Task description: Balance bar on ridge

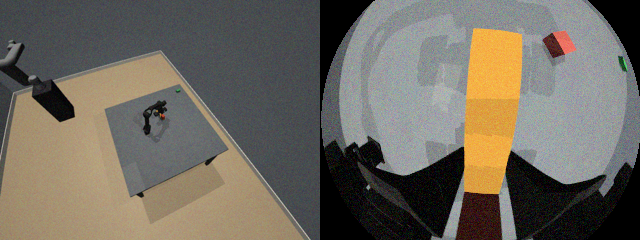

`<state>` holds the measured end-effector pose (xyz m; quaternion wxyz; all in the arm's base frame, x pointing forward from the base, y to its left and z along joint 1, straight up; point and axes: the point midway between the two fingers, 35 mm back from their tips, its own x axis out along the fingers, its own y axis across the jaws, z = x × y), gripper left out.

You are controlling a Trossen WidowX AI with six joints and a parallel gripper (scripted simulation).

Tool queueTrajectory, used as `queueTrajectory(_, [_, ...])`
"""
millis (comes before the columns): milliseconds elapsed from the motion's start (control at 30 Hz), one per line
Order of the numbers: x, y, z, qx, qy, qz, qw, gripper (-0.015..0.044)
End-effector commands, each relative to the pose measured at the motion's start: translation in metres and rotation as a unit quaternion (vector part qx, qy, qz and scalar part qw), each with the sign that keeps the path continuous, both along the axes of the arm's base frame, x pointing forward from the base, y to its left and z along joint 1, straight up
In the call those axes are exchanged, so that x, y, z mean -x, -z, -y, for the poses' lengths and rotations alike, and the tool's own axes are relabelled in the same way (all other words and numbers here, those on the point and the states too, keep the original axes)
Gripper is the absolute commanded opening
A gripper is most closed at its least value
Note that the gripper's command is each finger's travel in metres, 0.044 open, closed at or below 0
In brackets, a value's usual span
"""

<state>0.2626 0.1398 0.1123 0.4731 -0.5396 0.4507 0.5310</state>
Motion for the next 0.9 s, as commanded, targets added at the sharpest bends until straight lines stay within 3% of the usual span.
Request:
queueTrajectory(0, [0.0000, 0.0001, 0.0000, 0.000, 0.000, 0.000, 1.000, 0.0000])
queueTrajectory(233, [0.0000, 0.0001, 0.0000, 0.000, 0.000, 0.000, 1.000, 0.0167])
queueTrajectory(867, [0.0000, 0.0001, 0.0000, 0.000, 0.000, 0.000, 1.000, 0.0169])
